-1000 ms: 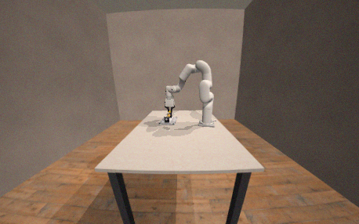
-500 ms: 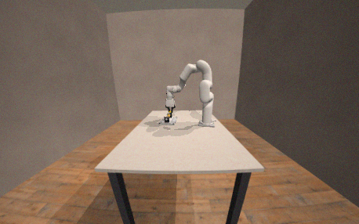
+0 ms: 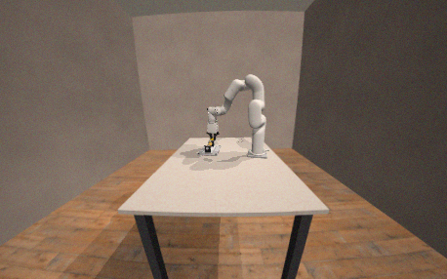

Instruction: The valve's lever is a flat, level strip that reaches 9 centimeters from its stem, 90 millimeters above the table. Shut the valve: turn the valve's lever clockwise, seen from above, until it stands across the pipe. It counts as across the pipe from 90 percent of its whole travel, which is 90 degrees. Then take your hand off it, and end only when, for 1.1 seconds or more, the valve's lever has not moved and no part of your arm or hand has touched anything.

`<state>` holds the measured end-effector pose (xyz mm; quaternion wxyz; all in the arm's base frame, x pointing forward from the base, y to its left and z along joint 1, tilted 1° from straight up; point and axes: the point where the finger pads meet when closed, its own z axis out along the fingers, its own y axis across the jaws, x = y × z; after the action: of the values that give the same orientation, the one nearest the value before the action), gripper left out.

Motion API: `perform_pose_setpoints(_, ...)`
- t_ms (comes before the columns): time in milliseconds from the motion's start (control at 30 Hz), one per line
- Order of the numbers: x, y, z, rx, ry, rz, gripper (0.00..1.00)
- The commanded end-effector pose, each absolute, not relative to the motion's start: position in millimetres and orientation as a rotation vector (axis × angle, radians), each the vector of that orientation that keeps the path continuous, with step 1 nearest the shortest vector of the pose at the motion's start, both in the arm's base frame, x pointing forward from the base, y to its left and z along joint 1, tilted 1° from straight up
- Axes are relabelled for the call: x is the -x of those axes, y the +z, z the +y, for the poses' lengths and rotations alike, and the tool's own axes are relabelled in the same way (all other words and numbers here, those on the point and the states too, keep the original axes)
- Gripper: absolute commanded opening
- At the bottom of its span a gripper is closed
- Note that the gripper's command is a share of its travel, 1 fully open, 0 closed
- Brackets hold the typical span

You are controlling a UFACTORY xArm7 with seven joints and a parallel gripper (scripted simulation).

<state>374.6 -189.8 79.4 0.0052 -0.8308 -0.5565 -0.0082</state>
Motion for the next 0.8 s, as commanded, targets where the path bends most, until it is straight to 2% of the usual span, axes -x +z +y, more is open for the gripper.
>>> perform_pose_setpoints(0, -370.8, 80.5, -188.8, 2.628, -0.023, -1.696, 0.0)
perform_pose_setpoints(767, -362.7, 80.6, -184.5, 2.724, -0.021, -1.535, 0.0)
